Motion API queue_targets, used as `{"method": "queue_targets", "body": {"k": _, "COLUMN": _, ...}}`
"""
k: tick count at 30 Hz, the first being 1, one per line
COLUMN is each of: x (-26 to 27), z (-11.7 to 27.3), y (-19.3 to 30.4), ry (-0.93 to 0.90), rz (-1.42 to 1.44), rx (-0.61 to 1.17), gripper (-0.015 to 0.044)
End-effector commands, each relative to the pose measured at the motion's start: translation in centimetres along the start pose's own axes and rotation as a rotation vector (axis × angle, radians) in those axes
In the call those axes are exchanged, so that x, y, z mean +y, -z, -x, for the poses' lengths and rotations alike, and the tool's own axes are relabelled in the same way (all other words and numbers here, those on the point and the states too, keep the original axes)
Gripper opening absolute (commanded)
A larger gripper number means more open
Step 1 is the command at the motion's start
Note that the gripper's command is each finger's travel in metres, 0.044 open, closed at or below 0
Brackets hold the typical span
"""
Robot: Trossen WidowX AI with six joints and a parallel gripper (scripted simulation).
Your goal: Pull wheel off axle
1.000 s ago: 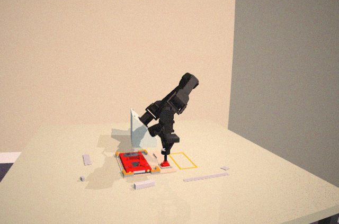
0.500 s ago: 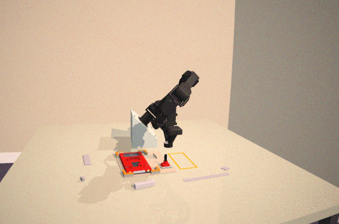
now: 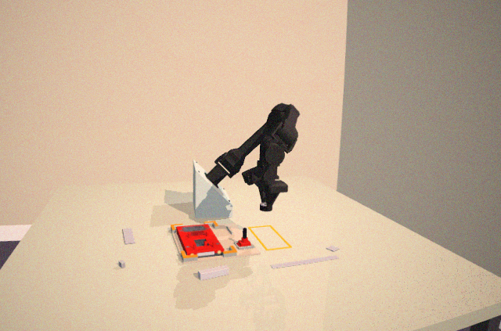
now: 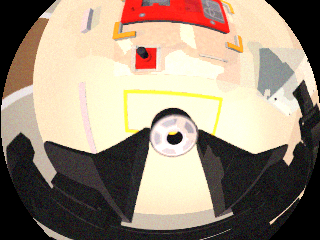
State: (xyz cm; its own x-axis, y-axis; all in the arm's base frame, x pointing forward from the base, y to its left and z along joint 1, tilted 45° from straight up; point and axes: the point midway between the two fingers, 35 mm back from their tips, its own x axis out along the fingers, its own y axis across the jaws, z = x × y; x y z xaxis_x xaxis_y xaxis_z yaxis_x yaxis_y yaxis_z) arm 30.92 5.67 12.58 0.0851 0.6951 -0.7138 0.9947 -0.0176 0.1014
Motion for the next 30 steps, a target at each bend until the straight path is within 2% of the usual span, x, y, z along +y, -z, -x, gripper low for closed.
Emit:
{"method": "queue_targets", "body": {"k": 1, "x": -1.1, "z": 0.0, "y": 1.4, "ry": 0.004, "rz": -0.008, "rx": 0.008, "gripper": 0.0}}
{"method": "queue_targets", "body": {"k": 16, "x": -1.4, "z": -2.8, "y": 1.9, "ry": 0.004, "rz": -0.007, "rx": 0.008, "gripper": 0.0}}
{"method": "queue_targets", "body": {"k": 30, "x": -1.5, "z": -10.1, "y": 2.1, "ry": 0.003, "rz": -0.008, "rx": 0.012, "gripper": 0.0}}
